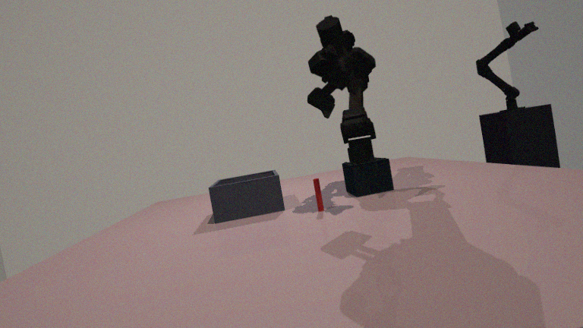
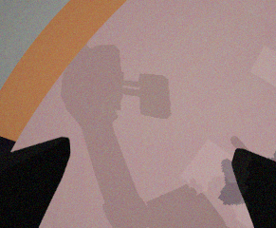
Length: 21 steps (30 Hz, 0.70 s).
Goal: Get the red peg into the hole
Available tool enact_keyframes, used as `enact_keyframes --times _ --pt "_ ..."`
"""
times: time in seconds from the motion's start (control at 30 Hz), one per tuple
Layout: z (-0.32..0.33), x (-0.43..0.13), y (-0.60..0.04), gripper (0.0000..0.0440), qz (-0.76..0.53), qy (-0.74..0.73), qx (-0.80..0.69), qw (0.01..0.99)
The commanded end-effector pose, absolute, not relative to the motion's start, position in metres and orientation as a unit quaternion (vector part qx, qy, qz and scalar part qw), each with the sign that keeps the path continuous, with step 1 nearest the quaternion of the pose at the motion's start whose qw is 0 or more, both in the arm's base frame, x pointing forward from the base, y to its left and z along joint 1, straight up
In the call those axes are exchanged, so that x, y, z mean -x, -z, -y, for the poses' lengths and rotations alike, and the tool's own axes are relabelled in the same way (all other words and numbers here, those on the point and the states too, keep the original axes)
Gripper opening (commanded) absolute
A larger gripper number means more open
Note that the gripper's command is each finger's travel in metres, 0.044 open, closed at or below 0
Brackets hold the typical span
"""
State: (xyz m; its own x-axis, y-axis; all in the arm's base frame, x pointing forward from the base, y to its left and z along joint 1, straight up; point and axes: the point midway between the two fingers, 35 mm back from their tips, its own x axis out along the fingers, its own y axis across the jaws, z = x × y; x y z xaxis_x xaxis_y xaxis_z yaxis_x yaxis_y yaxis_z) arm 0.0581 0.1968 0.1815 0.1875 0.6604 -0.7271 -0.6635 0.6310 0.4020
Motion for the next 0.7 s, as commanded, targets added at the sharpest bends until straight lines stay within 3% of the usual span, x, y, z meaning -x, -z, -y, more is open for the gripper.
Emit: enact_keyframes --times 0.0,0.67 --pt "-0.193 -0.068 -0.177 0.044 -0.499 -0.379 -0.028 0.779" --pt "-0.161 -0.109 -0.136 0.044 -0.622 -0.08 -0.156 0.764"
